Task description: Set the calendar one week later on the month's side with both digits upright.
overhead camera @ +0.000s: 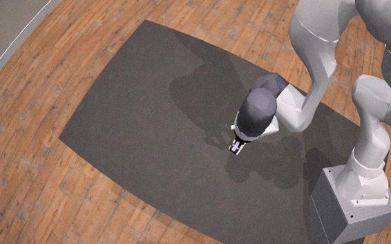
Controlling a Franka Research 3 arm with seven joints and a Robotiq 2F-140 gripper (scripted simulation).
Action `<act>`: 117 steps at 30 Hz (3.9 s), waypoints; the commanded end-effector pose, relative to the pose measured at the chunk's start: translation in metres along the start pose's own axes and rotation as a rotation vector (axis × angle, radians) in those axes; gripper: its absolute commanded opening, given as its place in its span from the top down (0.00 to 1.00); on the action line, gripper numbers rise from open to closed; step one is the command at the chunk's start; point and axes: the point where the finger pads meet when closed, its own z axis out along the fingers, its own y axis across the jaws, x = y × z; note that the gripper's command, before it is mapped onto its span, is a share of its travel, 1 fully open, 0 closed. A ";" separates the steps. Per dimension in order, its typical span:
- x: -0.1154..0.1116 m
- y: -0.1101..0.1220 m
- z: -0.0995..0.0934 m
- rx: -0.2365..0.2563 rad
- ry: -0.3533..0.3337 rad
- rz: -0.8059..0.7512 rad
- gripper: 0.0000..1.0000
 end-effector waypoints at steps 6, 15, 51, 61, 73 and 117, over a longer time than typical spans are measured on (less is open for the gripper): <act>-0.001 0.000 0.000 -0.001 0.000 0.009 0.84; -0.001 0.000 0.000 -0.001 0.000 0.009 0.84; -0.001 0.000 0.000 -0.001 0.000 0.009 0.84; -0.001 0.000 0.000 -0.001 0.000 0.009 0.84; -0.001 0.000 0.000 -0.001 0.000 0.009 0.82; -0.001 0.000 -0.067 -0.001 0.000 0.009 0.72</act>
